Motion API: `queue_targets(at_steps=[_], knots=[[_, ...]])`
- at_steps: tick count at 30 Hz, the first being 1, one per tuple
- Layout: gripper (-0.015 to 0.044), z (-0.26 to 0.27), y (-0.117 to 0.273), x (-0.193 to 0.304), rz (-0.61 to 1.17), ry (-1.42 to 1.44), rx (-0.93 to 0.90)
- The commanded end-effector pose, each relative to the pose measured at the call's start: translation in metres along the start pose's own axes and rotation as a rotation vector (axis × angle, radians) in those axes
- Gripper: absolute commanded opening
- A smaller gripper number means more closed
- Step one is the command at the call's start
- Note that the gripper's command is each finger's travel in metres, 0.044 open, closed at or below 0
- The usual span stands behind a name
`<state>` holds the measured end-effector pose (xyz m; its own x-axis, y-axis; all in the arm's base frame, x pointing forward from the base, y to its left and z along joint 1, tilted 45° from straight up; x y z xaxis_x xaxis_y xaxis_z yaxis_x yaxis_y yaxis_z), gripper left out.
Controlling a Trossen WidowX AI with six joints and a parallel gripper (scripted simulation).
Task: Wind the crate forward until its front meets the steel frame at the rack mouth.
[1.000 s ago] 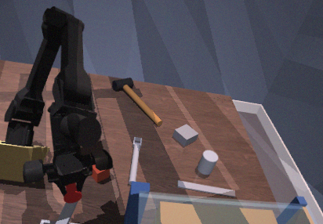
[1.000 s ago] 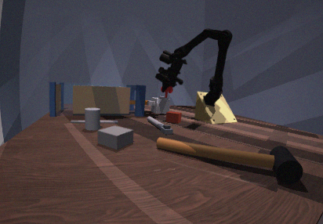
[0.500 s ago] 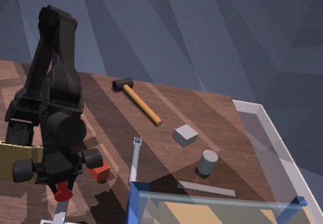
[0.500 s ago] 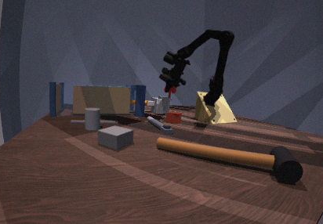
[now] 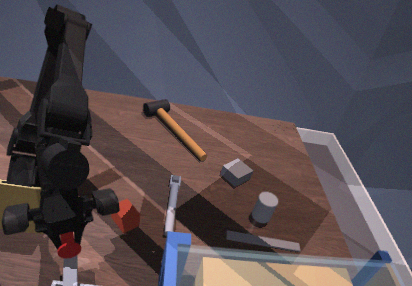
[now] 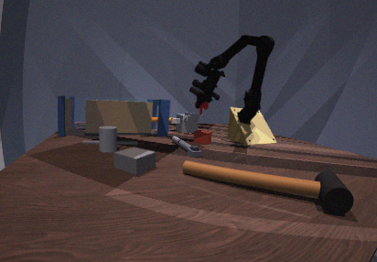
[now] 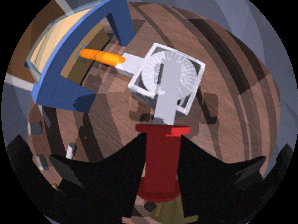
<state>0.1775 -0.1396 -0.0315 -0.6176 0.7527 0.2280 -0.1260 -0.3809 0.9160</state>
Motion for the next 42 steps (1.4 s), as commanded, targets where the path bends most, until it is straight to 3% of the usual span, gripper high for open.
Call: queue_targets(at_steps=[1, 42], knots=[[0.0000, -0.020, 0.001, 0.005, 0.010, -0.030, 0.047], [0.0000, -0.083, -0.009, -0.013, 0.007, -0.030, 0.053]])
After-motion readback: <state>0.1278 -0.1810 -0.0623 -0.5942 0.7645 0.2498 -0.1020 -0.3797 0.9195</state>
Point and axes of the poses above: the point midway between the two fingers, 35 mm back from their tips, its own y axis back along the fingers, its own z axis across the jaws, x = y × z, the point moved 4 cm from there along y, back along the fingers, and after that the axes turned 7 degrees about y, right-handed, at the moved point
